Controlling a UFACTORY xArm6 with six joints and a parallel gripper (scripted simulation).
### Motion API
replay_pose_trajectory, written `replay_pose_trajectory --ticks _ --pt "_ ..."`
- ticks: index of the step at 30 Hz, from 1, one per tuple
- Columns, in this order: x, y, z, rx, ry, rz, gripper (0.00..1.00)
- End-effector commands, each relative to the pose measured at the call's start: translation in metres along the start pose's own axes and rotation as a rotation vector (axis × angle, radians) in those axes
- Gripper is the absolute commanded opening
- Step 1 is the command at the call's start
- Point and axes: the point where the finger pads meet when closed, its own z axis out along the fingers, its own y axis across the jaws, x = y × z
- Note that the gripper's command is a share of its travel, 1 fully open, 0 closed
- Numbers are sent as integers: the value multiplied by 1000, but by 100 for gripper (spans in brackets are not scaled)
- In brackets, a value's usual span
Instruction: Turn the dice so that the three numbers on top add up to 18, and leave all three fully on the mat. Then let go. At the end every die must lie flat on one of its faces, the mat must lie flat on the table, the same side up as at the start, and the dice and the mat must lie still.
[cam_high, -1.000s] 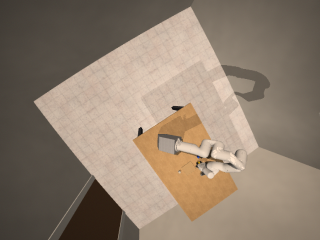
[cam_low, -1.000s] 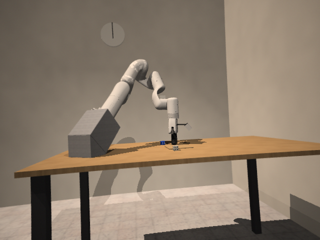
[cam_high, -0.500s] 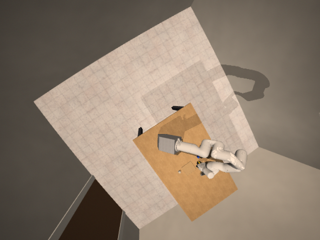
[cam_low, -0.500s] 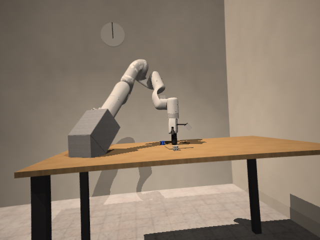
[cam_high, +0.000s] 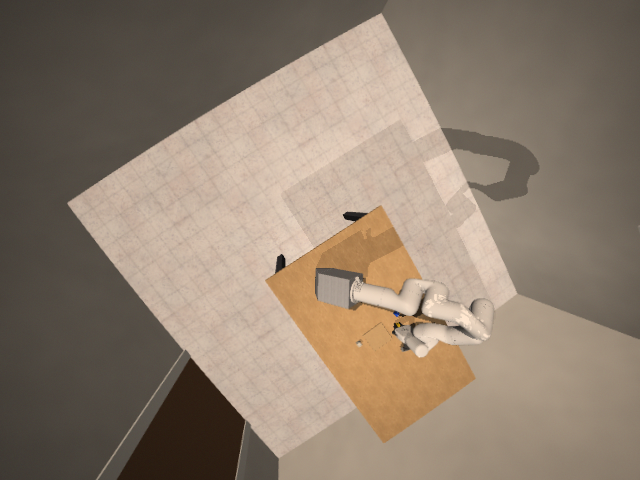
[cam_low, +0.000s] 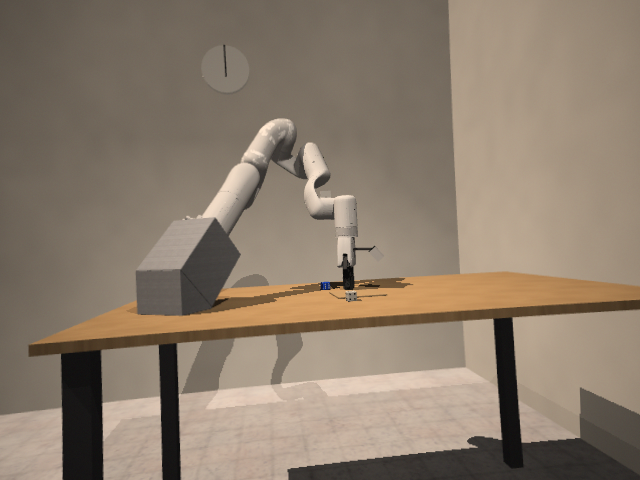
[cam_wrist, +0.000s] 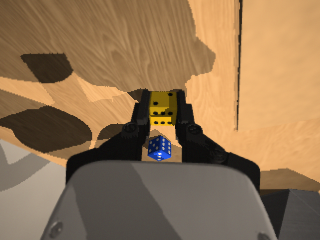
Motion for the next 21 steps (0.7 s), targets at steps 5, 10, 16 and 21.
replay_pose_trajectory --ticks 5,10,16,21 --pt "1 0 -1 1 2 -1 21" --pt "1 0 -4 1 2 -1 21" --pt "1 0 -34 1 2 -1 21" --pt "1 0 -71 1 2 -1 21"
